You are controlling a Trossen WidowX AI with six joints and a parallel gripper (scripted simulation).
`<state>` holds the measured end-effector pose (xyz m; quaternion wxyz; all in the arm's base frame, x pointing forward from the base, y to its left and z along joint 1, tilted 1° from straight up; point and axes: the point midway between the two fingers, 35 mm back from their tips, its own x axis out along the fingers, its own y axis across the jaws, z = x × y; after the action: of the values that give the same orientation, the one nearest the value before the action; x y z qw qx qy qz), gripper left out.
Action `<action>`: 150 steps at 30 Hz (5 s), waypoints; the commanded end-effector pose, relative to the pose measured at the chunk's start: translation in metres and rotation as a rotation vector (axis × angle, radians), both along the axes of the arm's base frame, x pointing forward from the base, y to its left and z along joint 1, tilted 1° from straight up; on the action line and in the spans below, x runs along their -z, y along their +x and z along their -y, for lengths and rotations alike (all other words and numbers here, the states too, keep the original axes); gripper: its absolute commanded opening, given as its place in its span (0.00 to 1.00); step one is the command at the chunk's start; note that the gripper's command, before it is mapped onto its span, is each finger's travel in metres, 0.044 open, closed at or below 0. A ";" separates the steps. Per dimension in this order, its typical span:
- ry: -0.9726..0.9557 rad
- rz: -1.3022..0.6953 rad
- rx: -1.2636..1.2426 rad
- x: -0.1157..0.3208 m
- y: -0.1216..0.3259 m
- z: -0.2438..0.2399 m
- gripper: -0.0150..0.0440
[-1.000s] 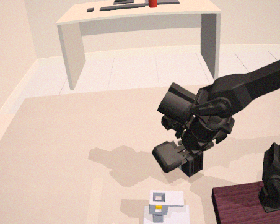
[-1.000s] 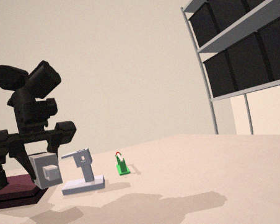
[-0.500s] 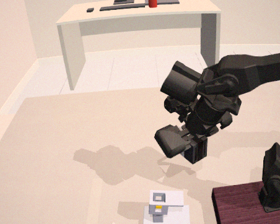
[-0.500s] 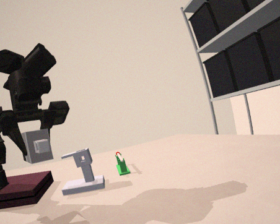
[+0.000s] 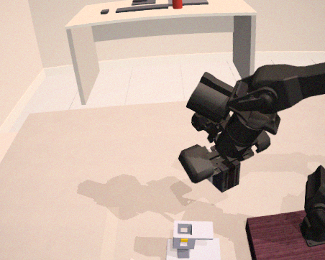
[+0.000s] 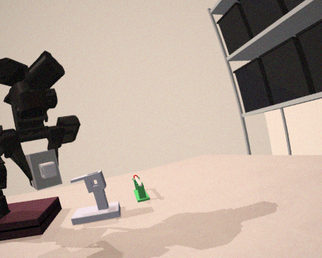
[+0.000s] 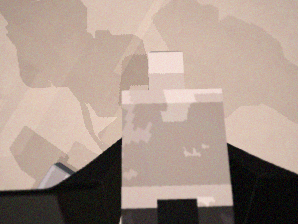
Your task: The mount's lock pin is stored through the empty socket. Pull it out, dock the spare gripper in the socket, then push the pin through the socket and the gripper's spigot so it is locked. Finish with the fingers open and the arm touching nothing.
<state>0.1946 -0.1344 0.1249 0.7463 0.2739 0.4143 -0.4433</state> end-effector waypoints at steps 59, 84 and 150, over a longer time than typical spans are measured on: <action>0.815 0.887 0.928 -0.029 0.044 -0.069 0.25; 1.318 0.996 1.290 -0.045 0.051 -0.101 0.25; 1.617 1.067 1.453 0.000 0.061 -0.125 0.25</action>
<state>0.2532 -0.0083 0.1281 0.0154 0.9775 -0.0358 -0.2071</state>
